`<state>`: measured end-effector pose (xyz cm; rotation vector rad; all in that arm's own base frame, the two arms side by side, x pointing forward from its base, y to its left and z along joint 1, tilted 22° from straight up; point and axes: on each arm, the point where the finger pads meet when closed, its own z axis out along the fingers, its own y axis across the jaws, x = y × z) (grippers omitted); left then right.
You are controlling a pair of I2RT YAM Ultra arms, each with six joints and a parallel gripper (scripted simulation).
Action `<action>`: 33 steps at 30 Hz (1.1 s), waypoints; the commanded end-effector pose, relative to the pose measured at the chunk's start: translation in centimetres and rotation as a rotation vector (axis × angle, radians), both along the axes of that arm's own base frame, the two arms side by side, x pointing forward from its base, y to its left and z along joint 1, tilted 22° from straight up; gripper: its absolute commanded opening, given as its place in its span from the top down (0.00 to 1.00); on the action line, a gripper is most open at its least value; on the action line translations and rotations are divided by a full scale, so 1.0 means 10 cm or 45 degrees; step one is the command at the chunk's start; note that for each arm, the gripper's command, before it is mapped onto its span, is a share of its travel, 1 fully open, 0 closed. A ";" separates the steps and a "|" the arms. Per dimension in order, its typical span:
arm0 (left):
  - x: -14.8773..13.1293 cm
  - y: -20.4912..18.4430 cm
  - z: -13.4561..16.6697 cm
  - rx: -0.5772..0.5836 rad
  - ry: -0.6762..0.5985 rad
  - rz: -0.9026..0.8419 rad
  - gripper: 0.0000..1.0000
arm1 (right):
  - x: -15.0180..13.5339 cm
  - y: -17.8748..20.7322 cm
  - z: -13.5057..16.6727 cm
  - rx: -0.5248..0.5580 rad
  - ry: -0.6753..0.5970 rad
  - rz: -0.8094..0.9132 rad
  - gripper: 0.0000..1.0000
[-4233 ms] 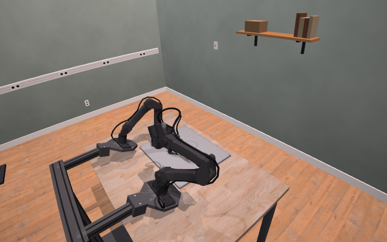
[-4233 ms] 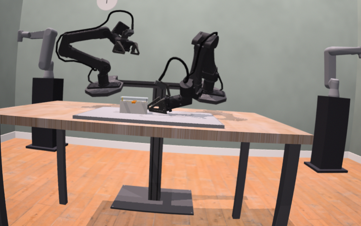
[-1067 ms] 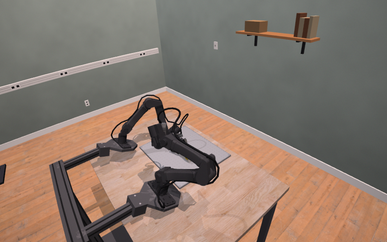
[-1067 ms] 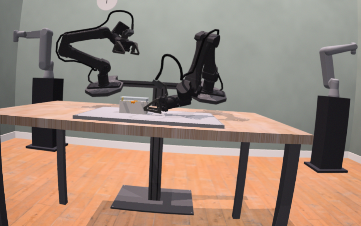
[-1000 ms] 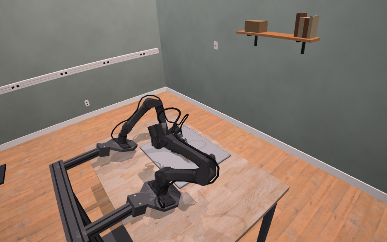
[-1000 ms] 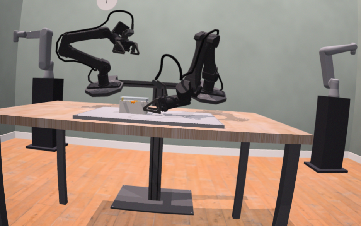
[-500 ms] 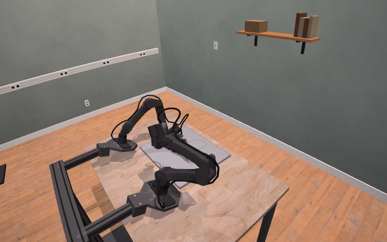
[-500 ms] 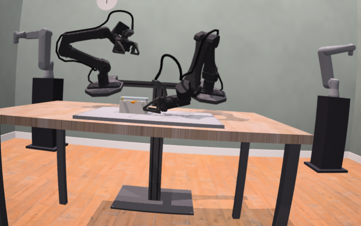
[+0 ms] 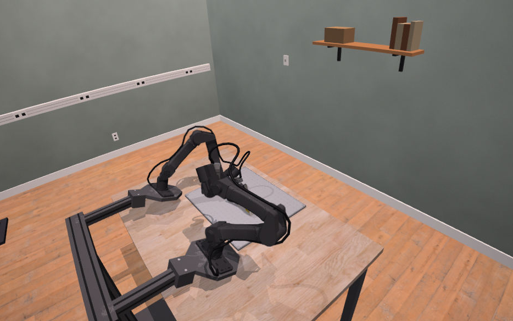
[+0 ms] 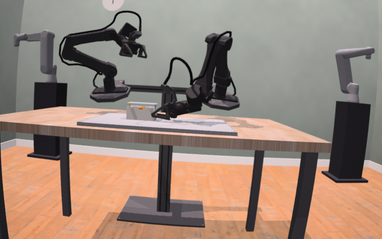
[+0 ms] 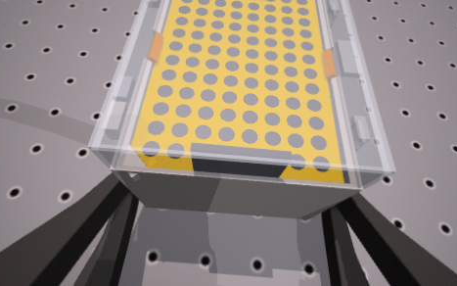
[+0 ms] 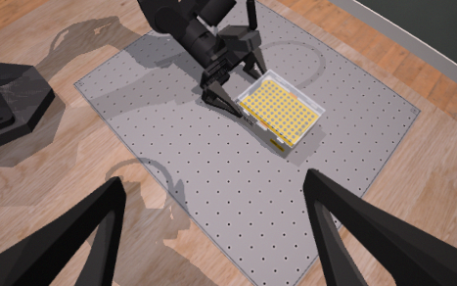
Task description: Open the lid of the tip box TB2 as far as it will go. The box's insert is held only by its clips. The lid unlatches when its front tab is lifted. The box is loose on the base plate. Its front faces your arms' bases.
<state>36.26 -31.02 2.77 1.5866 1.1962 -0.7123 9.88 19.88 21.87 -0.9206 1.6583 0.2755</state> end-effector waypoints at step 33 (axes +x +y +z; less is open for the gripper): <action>0.00 -0.05 0.11 -0.025 -0.035 -0.025 0.16 | 1.30 1.05 -0.65 0.405 -0.073 -0.658 0.57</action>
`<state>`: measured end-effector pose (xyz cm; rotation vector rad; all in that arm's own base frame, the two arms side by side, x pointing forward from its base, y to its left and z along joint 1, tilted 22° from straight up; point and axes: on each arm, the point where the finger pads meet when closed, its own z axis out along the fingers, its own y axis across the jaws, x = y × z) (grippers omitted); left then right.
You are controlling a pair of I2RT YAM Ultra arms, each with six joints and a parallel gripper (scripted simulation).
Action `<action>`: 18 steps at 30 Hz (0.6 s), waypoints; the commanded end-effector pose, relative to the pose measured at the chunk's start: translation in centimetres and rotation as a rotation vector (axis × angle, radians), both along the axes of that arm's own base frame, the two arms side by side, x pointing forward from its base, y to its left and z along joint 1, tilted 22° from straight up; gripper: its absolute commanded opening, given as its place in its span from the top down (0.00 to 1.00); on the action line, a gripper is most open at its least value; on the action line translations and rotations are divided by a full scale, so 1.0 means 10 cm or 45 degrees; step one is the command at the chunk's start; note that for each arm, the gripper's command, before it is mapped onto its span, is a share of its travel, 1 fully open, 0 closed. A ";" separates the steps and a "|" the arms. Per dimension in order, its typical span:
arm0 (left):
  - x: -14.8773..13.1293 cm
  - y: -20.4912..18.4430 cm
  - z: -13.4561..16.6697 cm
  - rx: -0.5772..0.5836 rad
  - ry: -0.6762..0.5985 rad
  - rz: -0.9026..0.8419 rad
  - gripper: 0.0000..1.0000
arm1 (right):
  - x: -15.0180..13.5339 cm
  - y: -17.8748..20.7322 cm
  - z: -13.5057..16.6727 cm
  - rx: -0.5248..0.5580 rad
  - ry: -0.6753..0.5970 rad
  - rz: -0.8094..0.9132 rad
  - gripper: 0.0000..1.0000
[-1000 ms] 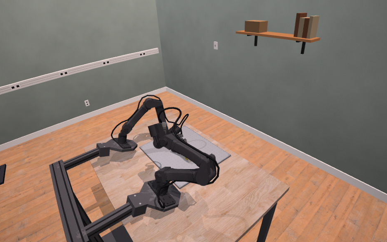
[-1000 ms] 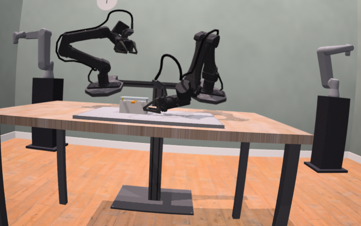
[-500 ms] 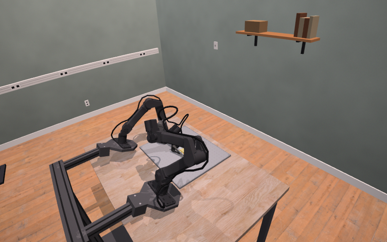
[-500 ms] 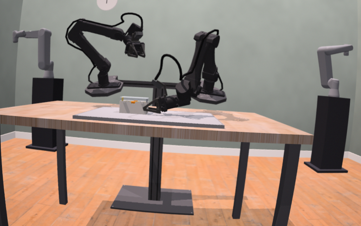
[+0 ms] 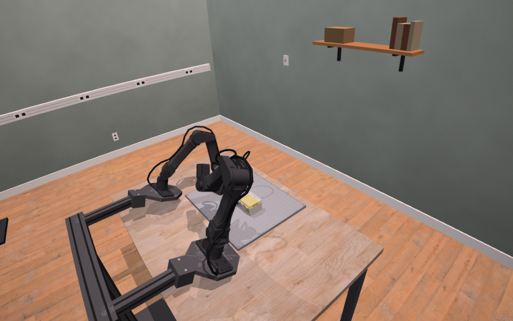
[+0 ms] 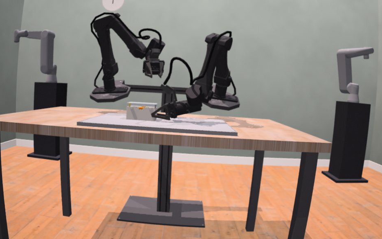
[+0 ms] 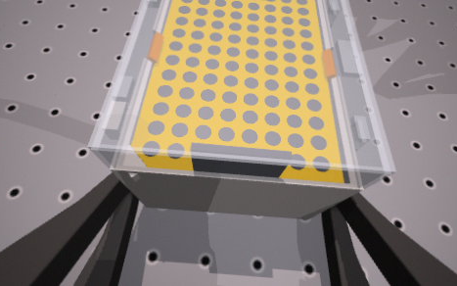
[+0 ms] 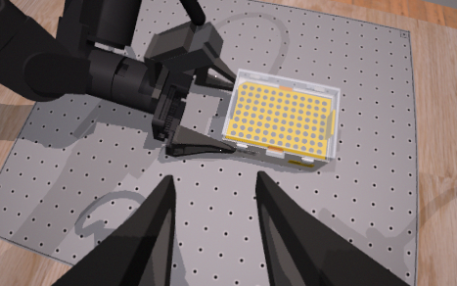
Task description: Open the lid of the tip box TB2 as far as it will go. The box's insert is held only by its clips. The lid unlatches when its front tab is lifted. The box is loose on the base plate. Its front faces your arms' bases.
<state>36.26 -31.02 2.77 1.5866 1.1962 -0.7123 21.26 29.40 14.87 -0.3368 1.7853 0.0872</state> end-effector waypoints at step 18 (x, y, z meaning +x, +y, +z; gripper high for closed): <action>0.00 -0.05 0.11 -0.025 -0.035 -0.025 0.16 | 0.86 -0.41 -0.83 0.119 -0.188 -0.334 0.57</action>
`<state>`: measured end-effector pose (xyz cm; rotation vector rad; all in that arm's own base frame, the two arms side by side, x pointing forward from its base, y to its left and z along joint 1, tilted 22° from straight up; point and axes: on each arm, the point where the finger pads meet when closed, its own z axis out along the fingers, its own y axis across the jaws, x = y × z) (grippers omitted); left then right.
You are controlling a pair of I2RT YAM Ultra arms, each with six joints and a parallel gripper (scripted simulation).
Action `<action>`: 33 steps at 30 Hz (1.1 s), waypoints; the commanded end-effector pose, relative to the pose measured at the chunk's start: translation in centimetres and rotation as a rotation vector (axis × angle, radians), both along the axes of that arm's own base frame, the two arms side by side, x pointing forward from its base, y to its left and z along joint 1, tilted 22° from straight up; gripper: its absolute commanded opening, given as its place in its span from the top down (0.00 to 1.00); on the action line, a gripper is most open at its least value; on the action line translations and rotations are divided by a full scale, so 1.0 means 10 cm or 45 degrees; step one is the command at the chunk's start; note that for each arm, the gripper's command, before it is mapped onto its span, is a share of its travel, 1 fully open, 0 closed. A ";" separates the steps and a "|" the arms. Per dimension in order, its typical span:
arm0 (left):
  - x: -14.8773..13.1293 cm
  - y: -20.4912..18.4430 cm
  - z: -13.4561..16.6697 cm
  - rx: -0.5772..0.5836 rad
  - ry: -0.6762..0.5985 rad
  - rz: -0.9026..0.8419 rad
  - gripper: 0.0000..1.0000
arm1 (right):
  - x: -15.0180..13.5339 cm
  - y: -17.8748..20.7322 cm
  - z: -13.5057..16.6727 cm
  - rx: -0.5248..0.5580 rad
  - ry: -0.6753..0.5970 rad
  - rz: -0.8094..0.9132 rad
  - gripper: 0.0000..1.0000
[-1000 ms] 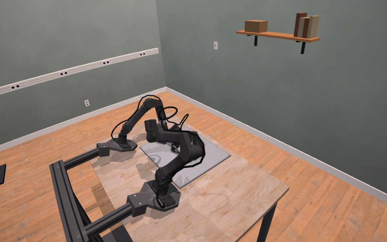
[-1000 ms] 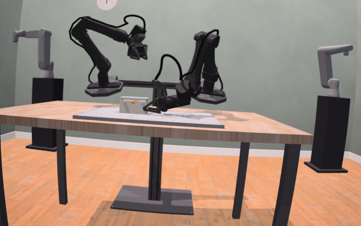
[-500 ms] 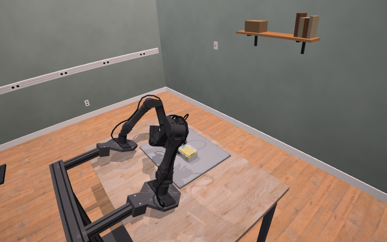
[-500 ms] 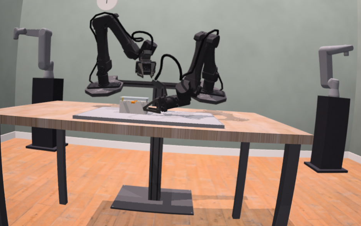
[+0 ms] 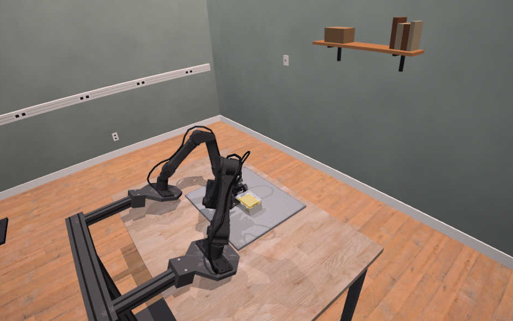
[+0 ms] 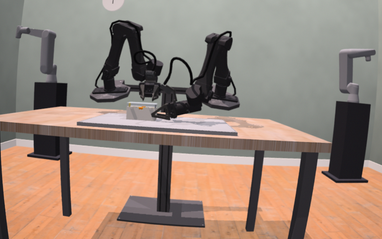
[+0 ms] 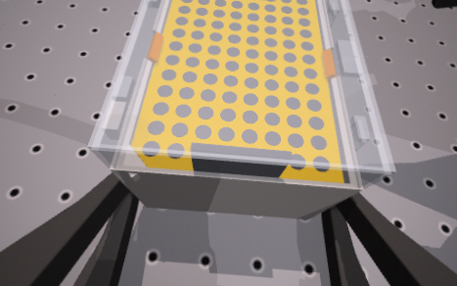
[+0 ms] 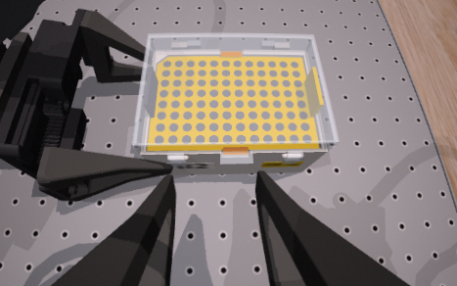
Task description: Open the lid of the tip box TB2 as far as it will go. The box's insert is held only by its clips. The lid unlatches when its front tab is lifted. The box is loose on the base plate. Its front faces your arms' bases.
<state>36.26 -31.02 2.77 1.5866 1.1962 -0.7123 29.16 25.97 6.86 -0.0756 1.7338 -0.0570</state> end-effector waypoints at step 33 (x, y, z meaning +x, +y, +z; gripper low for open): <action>0.00 -0.05 0.11 -0.025 -0.035 -0.025 0.16 | 0.37 -0.10 -0.14 0.014 -0.085 -0.027 0.57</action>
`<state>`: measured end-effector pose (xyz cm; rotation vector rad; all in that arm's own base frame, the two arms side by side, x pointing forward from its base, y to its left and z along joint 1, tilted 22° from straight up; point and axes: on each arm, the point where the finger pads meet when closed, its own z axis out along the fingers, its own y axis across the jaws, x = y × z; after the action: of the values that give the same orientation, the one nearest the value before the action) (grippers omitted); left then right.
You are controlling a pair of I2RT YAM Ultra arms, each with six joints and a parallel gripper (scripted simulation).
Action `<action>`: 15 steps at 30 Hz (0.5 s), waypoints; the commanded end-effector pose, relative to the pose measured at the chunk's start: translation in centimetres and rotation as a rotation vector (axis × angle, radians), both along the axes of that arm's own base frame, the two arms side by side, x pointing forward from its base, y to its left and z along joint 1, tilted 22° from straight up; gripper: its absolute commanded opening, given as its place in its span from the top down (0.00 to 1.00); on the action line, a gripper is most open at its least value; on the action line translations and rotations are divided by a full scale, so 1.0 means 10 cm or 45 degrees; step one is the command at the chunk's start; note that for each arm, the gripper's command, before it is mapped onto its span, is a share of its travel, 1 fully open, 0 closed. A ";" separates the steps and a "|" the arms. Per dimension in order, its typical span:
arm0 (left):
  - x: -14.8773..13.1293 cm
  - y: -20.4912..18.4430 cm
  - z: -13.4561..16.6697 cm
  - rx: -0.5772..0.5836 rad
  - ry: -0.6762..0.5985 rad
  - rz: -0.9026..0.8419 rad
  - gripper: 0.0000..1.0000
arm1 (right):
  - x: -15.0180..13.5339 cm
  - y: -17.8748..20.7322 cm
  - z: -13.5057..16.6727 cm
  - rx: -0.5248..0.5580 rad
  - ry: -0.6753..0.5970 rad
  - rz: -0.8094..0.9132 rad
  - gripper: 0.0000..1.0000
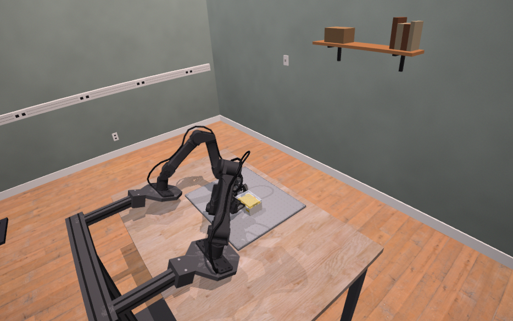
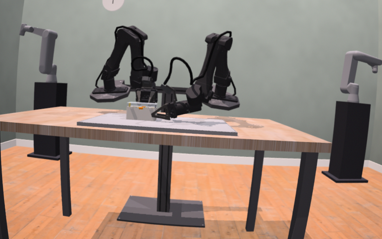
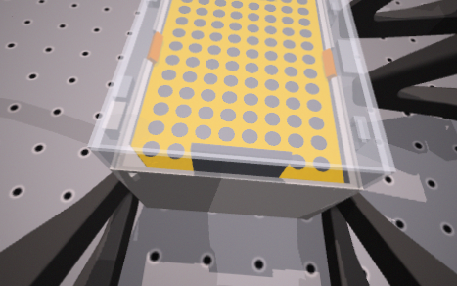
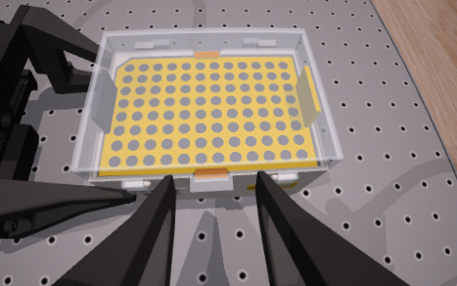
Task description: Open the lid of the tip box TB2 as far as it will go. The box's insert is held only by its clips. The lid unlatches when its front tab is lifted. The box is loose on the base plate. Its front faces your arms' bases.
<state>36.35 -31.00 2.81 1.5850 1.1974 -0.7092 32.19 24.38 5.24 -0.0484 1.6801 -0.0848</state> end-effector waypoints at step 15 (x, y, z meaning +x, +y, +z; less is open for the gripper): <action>-0.01 -0.05 0.10 -0.026 -0.033 -0.029 0.16 | 0.03 0.04 0.03 0.014 -0.014 0.015 0.72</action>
<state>36.35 -31.00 2.81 1.5849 1.1975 -0.7092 32.34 24.37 4.90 -0.0613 1.6856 -0.0906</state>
